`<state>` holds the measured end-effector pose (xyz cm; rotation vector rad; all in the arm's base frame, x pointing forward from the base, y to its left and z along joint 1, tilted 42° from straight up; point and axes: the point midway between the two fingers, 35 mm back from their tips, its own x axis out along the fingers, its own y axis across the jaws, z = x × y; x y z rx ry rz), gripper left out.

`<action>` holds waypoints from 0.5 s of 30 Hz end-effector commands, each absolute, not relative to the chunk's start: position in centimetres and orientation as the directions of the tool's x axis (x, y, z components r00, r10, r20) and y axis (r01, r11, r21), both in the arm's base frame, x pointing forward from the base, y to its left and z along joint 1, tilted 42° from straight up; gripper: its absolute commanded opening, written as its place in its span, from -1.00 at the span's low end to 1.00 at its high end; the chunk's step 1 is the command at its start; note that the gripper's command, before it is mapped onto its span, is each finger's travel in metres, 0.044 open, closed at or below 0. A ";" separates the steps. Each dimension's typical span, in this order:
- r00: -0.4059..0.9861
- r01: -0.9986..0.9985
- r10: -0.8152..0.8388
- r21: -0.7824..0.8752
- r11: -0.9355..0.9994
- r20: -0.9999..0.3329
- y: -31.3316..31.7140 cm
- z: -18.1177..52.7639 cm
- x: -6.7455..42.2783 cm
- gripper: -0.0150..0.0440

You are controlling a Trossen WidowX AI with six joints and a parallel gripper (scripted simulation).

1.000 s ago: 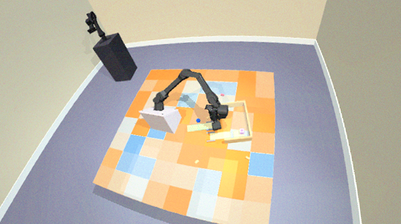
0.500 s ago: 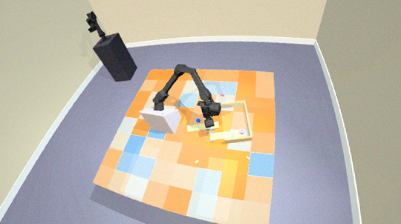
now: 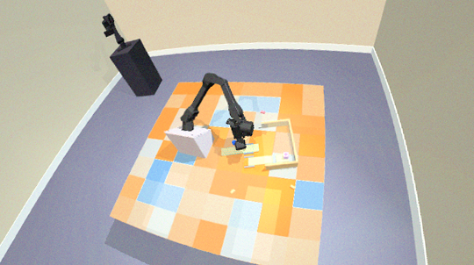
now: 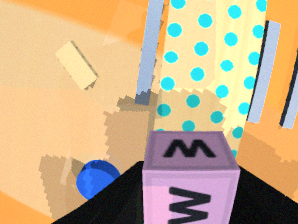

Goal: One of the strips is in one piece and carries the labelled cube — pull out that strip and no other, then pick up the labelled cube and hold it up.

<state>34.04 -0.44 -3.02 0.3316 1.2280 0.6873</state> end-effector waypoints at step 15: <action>0.167 -0.303 0.642 0.581 0.755 -0.748 -2.2 -0.8 30.5 -0.49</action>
